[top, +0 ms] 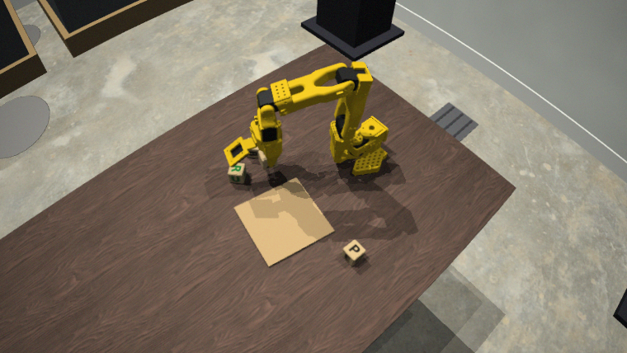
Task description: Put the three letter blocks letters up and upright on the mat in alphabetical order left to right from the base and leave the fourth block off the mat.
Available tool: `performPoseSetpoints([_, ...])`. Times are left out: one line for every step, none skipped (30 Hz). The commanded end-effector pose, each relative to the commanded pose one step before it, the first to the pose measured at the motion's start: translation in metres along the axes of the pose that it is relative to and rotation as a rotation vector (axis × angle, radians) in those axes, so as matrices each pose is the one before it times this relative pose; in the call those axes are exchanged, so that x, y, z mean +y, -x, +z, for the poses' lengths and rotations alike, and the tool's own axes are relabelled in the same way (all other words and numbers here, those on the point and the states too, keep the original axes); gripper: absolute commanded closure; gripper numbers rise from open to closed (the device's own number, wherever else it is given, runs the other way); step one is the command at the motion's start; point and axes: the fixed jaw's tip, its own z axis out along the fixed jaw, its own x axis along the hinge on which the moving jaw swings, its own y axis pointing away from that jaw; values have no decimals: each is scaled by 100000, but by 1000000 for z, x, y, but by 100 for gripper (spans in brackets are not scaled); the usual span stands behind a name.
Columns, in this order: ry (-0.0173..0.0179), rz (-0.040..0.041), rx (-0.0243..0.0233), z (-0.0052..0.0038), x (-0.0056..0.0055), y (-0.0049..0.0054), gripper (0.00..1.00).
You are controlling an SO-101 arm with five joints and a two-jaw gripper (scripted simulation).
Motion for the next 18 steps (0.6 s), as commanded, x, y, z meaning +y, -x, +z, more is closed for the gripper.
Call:
performPoseSetpoints([-1697, 1338, -9926, -10920, -3397, 12541, 100])
performPoseSetpoints([0, 0, 0, 386, 2, -10, 100])
performPoseSetpoints([0, 0, 0, 234, 1, -7, 100])
performPoseSetpoints([0, 0, 0, 100, 1, -3, 100])
performPoseSetpoints([0, 0, 0, 16, 0, 0, 100])
performPoseSetpoints([0, 0, 0, 0, 0, 0, 100])
performPoseSetpoints([0, 0, 0, 0, 0, 0, 100])
performPoseSetpoints([0, 0, 0, 16, 0, 0, 100])
performPoseSetpoints([0, 0, 0, 101, 0, 1, 100])
performPoseSetpoints([0, 0, 0, 236, 0, 2, 100])
performPoseSetpoints([0, 0, 0, 390, -1, 3, 100])
performPoseSetpoints([0, 0, 0, 536, 0, 2, 100])
performPoseSetpoints([0, 0, 0, 655, 0, 0, 100])
performPoseSetpoints([0, 0, 0, 731, 1, -3, 100])
performPoseSetpoints([0, 0, 0, 757, 1, -7, 100])
performPoseSetpoints([0, 0, 0, 730, 2, -11, 100])
performPoseSetpoints([0, 0, 0, 652, 2, -13, 100])
performPoseSetpoints([0, 0, 0, 533, 2, -13, 100])
